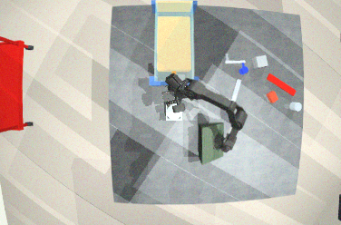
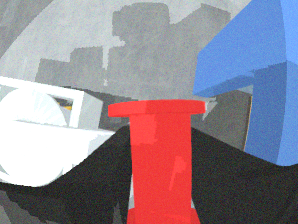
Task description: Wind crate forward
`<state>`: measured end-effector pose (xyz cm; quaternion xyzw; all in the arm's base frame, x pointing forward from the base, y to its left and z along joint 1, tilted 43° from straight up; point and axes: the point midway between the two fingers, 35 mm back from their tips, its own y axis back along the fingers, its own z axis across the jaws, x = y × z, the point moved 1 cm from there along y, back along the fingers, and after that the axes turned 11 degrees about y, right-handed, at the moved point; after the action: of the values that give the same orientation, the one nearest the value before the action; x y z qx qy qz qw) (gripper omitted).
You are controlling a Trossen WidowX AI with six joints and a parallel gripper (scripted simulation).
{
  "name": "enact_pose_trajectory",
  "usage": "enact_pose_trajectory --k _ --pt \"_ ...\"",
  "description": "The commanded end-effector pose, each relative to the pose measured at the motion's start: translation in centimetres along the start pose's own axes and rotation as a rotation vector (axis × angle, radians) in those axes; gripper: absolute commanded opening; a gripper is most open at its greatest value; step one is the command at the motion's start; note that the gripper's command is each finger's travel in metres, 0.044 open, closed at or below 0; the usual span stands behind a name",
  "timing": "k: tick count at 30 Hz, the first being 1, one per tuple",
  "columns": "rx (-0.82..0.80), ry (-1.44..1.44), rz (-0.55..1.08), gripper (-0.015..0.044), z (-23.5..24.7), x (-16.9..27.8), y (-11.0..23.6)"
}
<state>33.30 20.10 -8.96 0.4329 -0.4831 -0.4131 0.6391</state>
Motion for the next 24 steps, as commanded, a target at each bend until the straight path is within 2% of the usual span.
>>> enact_pose_trajectory --k 1,24 --pt "0.004 0.003 -0.012 0.0 -0.2 -1.1 -0.7" --pt "0.004 0.003 -0.014 0.0 -0.2 -3.9 -1.8"
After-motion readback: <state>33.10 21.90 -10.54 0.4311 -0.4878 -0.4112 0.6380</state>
